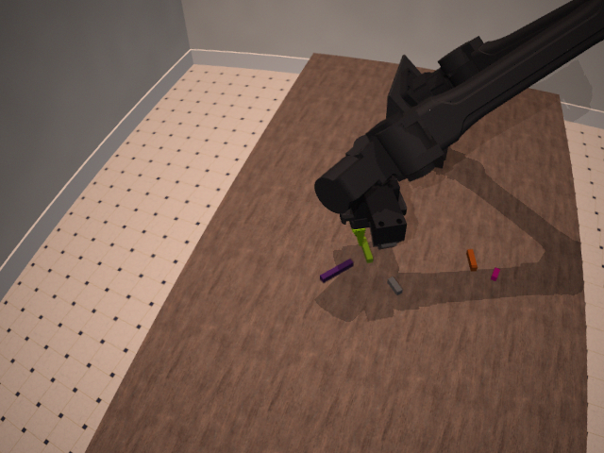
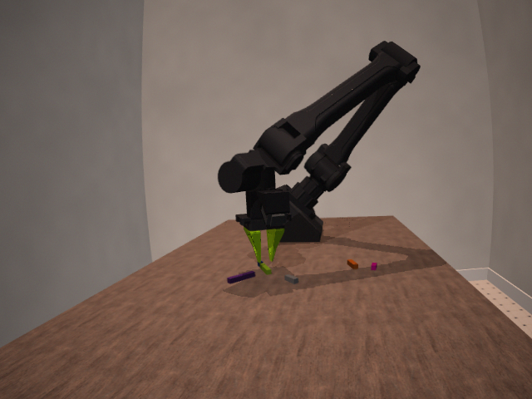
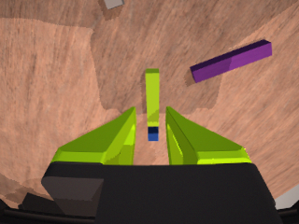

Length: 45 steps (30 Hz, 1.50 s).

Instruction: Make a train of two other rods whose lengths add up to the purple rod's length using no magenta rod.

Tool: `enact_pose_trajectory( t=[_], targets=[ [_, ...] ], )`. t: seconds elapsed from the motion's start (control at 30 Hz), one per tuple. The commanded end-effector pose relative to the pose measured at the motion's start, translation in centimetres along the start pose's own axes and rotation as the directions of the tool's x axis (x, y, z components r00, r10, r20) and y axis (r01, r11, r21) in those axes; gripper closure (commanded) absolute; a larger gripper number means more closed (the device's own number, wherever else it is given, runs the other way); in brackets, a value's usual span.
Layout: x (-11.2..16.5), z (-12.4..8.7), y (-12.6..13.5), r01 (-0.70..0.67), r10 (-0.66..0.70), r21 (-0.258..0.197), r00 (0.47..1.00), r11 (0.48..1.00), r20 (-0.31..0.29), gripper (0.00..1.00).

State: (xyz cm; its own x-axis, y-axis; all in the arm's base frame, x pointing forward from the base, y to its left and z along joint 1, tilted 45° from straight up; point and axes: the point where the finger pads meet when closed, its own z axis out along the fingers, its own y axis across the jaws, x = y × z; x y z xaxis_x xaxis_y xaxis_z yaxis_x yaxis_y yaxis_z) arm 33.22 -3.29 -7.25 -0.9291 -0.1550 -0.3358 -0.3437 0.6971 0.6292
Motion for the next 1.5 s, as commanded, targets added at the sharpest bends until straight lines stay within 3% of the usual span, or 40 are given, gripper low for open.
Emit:
enact_pose_trajectory(
  t=[0.0,1.47],
  targets=[
    [-0.14,0.12,-0.54,0.019,-0.019,0.007,1.000,1.000,0.006,0.76],
    [-0.91,-0.39,-1.28,0.025,-0.025,0.018,1.000,1.000,0.018,0.76]
  ],
)
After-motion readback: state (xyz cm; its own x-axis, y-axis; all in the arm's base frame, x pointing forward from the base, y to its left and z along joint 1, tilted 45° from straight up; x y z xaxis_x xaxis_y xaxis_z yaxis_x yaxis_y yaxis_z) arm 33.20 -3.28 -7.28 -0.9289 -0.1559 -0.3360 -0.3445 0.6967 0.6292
